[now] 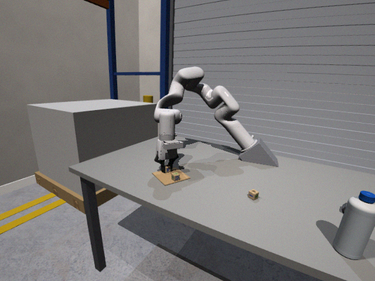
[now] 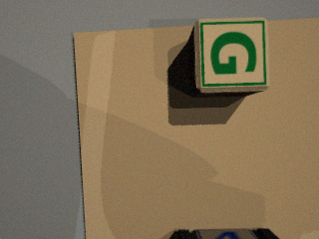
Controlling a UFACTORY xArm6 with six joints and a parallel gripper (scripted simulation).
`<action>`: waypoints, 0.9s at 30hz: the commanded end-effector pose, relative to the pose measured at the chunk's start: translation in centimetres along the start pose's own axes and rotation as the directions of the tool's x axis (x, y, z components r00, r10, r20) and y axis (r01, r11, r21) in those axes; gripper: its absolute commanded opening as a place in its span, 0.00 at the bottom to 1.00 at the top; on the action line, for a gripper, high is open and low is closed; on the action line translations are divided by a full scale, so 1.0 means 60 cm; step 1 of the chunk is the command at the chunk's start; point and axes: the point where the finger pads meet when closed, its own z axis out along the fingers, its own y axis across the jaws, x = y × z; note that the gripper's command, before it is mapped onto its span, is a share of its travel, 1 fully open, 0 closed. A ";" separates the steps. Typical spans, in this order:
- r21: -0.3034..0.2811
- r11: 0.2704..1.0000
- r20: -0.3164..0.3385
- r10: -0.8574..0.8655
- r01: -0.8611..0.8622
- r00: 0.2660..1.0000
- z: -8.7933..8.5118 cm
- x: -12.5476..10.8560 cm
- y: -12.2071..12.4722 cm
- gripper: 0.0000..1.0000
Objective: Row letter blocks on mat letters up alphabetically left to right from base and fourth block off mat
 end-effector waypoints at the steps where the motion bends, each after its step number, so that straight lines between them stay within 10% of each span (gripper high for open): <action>1: -0.003 1.000 -0.001 0.001 -0.001 1.000 -0.002 0.000 0.002 0.28; 27: -0.003 1.000 -0.001 0.001 -0.001 1.000 -0.002 0.000 0.002 0.36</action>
